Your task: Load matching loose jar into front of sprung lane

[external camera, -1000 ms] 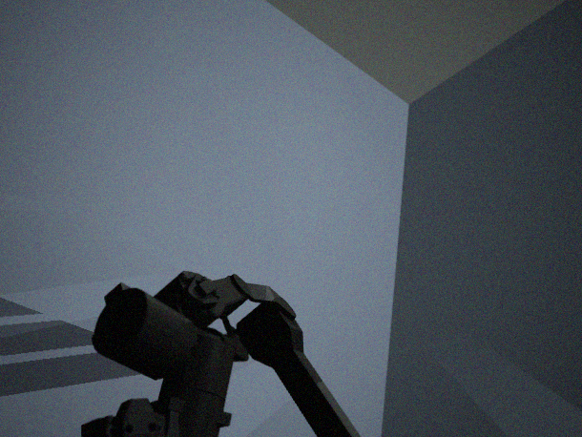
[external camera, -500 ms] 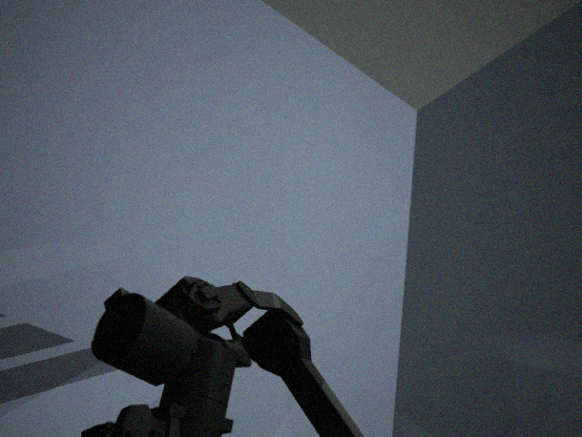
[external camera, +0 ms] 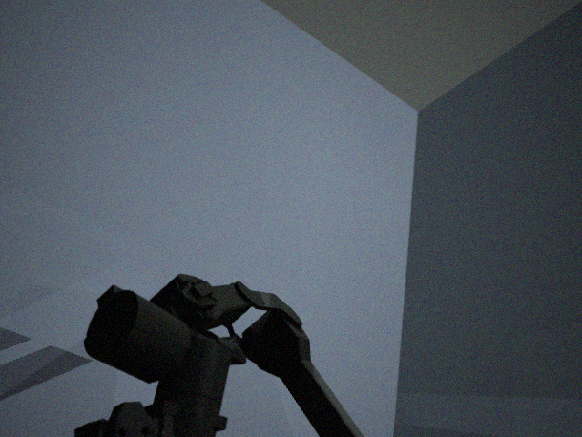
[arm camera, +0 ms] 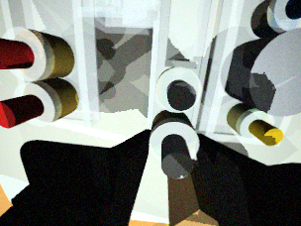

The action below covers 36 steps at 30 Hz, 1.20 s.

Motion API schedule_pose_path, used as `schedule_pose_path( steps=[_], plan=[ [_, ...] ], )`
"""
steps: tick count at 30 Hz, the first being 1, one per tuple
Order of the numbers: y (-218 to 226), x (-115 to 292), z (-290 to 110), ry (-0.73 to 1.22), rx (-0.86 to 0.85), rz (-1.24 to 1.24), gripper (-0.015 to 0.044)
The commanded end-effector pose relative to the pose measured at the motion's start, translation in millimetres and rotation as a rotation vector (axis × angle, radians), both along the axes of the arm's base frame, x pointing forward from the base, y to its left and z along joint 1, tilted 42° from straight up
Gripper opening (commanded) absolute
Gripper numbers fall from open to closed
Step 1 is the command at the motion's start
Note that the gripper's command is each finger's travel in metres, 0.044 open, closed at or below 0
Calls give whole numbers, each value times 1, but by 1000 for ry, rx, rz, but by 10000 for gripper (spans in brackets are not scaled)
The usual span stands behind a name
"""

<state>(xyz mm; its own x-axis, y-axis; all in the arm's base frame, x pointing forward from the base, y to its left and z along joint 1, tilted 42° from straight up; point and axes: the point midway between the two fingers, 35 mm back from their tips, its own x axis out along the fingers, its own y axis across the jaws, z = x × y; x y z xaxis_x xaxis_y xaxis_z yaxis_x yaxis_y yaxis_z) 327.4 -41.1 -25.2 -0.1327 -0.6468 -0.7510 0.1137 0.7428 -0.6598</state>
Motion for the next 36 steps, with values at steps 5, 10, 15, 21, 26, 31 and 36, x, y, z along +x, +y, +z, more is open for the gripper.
schedule_pose_path(
  steps=[5, 10, 15, 21, 26, 31, 36],
  plan=[
    [0, 13, 5, -29, -8, 9, 0],
    [0, 15, 6, -29, -8, 9, 0],
    [0, 15, 6, -29, -8, 9, 0],
    [0, 15, 6, -29, -8, 9, 0],
    [-1, 15, 5, -29, -8, 9, 0],
    [-1, 15, 5, -29, -8, 9, 0],
    [-1, 15, 5, -29, -8, 9, 0]
  ],
)
